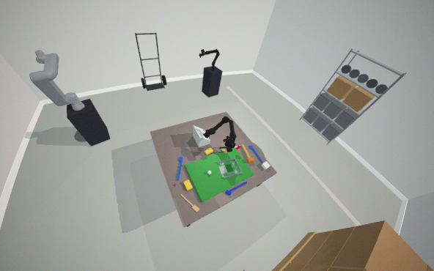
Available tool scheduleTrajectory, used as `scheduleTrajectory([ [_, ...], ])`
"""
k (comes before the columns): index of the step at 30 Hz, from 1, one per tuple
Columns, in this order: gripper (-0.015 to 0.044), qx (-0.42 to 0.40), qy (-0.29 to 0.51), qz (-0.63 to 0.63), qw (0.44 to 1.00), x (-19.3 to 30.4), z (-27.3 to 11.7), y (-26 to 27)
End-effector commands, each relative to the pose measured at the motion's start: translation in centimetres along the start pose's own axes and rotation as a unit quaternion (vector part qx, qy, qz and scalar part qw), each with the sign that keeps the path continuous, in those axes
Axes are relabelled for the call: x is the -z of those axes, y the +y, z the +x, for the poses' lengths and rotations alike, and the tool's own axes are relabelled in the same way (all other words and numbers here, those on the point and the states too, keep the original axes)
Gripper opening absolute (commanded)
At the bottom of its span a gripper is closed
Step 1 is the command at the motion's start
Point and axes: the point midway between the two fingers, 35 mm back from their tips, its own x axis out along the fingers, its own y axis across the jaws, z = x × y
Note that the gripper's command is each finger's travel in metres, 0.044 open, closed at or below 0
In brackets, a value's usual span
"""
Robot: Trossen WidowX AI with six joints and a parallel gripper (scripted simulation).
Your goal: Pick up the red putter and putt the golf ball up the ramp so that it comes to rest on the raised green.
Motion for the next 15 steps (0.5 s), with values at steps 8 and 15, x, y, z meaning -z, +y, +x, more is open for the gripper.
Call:
scheduleTrajectory([
  [8,0.0000,0.033,0.025,0.157,0.987,5.8,-1.7,-5.0],
  [15,0.0000,0.044,0.030,0.251,0.967,10.1,-2.8,-7.3],
])
